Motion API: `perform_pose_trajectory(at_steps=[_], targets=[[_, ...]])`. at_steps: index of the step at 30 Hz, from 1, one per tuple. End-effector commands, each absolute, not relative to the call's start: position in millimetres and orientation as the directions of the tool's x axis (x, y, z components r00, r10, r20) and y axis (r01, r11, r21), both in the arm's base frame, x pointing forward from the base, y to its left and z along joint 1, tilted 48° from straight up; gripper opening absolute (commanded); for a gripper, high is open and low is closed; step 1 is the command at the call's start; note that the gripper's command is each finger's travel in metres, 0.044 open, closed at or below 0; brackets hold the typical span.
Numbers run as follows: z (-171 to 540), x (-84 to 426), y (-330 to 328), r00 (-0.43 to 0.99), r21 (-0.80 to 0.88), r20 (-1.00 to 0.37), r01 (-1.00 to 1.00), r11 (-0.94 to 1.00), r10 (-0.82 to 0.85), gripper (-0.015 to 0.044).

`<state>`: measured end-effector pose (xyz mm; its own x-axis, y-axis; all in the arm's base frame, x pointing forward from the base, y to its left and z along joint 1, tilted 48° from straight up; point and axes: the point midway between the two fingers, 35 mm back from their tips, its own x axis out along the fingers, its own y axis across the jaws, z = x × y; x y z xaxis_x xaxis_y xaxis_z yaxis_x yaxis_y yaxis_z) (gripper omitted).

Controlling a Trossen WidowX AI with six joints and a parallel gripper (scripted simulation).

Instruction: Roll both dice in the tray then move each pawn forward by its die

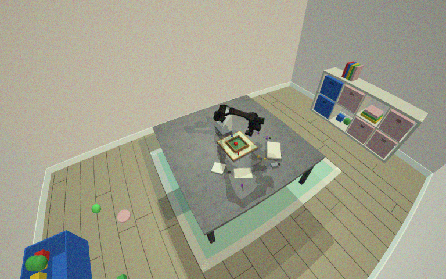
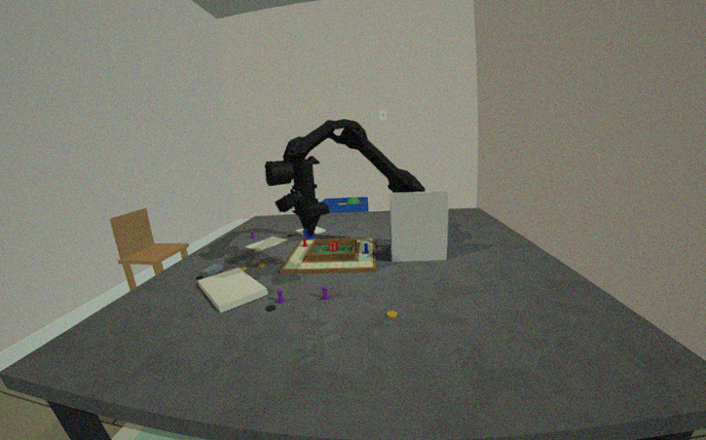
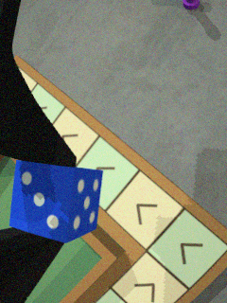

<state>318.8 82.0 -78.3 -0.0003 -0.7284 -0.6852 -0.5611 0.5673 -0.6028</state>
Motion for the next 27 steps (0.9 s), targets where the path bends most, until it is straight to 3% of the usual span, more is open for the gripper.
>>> perform_pose_trajectory(at_steps=[1, 15, 27], targets=[[-71.0, 319.5, 74.9, 0.008, -0.564, -0.684, -0.639, 0.522, -0.730, 0.0000], [-52.1, 316.0, 44.1, 0.007, -0.336, -0.679, -0.892, 0.302, -0.735, 0.0000], [-41.0, 277.7, 27.5, 0.004, -0.176, -0.674, -0.972, 0.156, -0.739, 0.0000]])
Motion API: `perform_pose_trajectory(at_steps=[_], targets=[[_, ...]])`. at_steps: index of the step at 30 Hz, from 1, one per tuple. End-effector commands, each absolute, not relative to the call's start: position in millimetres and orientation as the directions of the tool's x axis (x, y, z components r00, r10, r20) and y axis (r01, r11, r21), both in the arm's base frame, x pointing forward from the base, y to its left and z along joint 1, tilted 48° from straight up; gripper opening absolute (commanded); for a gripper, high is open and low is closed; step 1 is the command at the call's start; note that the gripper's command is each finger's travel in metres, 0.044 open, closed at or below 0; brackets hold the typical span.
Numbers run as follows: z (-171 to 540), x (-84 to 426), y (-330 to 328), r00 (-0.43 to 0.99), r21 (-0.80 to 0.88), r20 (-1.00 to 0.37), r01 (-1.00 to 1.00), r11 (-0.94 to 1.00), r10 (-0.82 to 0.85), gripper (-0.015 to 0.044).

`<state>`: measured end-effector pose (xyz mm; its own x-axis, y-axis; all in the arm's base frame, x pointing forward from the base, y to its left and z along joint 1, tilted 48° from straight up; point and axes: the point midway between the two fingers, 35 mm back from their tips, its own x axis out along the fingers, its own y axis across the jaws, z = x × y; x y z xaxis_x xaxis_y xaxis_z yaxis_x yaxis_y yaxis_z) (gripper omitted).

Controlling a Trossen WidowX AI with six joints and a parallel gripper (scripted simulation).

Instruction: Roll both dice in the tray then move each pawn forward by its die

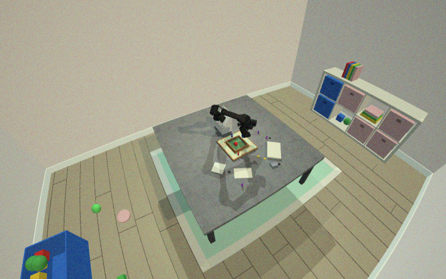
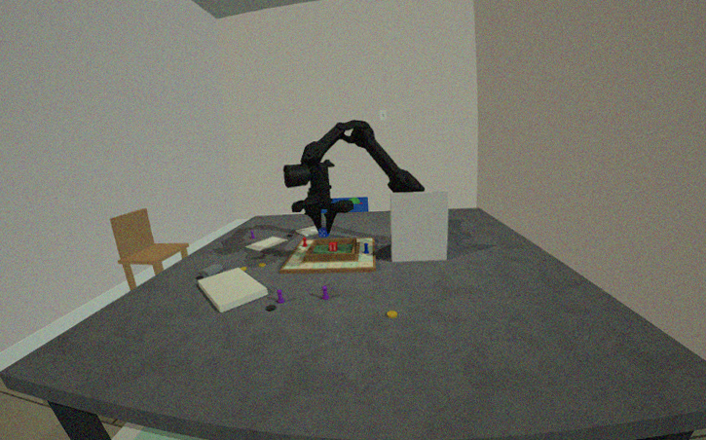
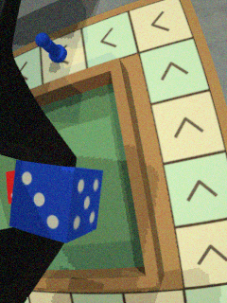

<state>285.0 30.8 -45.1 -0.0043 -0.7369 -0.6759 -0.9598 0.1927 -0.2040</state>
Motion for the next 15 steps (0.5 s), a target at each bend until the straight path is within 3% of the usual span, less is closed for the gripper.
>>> perform_pose_trajectory(at_steps=[1, 15], targets=[[-40.2, 274.4, 26.0, 0.003, -0.162, -0.673, -0.976, 0.143, -0.739, 0.0000], [-33.1, 238.1, 9.4, -0.002, -0.010, -0.673, -1.000, 0.013, -0.740, 0.0000]])
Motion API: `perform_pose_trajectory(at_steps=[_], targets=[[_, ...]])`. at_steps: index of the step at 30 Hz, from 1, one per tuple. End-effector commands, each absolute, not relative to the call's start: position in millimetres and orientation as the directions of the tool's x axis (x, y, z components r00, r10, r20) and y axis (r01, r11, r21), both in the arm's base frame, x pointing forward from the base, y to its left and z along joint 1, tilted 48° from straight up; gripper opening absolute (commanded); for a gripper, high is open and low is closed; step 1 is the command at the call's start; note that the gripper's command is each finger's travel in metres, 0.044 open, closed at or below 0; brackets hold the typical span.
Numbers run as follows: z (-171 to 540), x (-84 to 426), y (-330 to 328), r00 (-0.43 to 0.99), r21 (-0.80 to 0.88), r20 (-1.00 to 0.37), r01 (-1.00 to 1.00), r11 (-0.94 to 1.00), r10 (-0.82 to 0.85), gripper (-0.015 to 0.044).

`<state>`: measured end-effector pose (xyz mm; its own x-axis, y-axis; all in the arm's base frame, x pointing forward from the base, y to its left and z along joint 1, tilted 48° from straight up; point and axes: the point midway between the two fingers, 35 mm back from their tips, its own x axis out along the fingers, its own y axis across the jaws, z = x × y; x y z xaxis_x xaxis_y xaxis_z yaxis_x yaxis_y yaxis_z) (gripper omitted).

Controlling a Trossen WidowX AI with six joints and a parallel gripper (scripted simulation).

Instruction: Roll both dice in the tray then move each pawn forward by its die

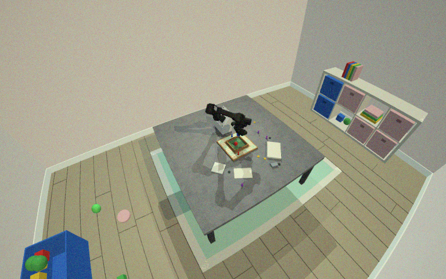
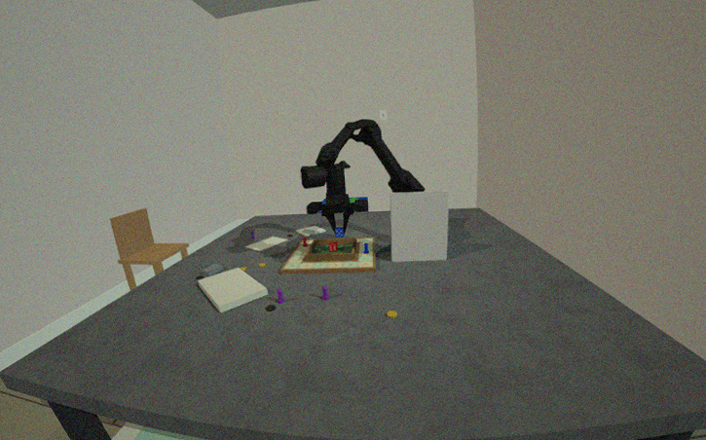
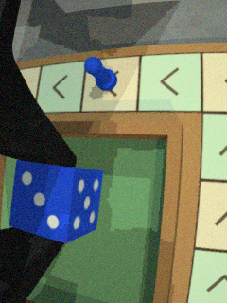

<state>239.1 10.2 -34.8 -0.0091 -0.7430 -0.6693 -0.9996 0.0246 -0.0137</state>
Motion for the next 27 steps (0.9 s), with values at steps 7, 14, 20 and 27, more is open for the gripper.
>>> perform_pose_trajectory(at_steps=[7, 14, 20, 27], targets=[[-40.1, 230.9, 4.5, -0.089, 0.058, -0.802, -0.996, 0.070, -0.591, 0.0000], [-45.3, 226.2, 2.2, -0.121, 0.096, -0.913, -0.992, 0.081, -0.391, 0.0000], [-46.7, 225.5, 1.9, -0.092, 0.081, -0.974, -0.995, 0.058, -0.207, 0.0000], [-47.1, 225.5, 0.5, -0.001, 0.001, -1.000, -1.000, 0.015, -0.008, 0.0000]])
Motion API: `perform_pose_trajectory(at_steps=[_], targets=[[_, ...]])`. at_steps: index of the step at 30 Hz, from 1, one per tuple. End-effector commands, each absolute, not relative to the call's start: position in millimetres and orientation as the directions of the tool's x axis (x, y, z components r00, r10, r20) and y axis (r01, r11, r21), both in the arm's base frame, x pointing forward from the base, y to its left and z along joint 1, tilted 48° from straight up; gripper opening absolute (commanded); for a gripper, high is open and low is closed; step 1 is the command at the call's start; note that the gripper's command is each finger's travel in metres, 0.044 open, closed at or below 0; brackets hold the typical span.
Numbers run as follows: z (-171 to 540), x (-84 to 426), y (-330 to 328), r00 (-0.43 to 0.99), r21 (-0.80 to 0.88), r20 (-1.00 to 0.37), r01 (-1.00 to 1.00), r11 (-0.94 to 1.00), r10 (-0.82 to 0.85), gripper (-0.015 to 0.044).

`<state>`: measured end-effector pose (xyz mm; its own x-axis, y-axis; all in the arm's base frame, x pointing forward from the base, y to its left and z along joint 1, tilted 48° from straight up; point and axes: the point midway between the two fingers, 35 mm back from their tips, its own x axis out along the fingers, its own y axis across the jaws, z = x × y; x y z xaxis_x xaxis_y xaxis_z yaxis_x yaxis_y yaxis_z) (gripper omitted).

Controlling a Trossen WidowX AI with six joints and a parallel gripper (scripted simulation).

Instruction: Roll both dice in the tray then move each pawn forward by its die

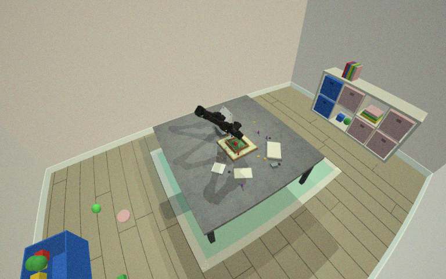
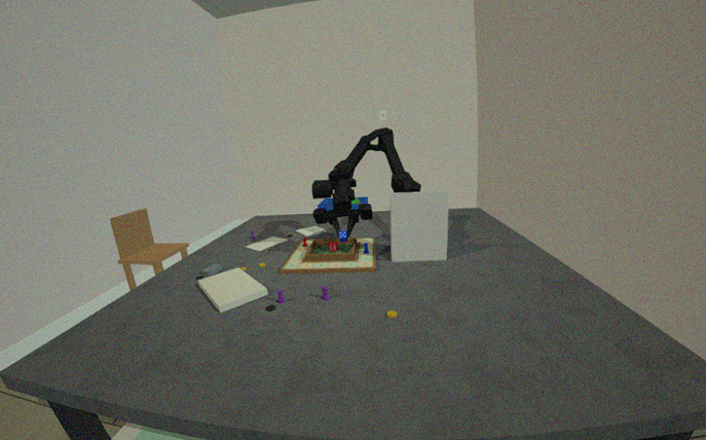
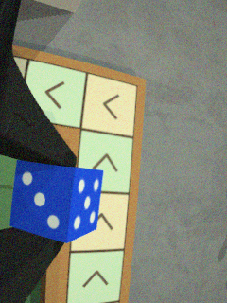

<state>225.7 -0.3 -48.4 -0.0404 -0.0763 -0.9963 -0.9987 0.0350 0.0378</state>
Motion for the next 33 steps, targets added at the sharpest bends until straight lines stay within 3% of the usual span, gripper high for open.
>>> perform_pose_trajectory(at_steps=[1, 4, 13, 33], targets=[[-46.9, 225.7, 0.5, 0.007, -0.007, -1.000, -1.000, 0.012, 0.005, 0.0000], [-37.3, 229.5, 2.1, 0.011, -0.010, -1.000, -1.000, 0.010, 0.009, 0.0000], [-2.8, 304.8, 7.7, 0.015, -0.015, -1.000, -1.000, 0.010, 0.010, 0.0000], [-2.6, 305.1, 6.6, 0.013, -0.013, -1.000, -1.000, 0.007, 0.003, 0.0000]])
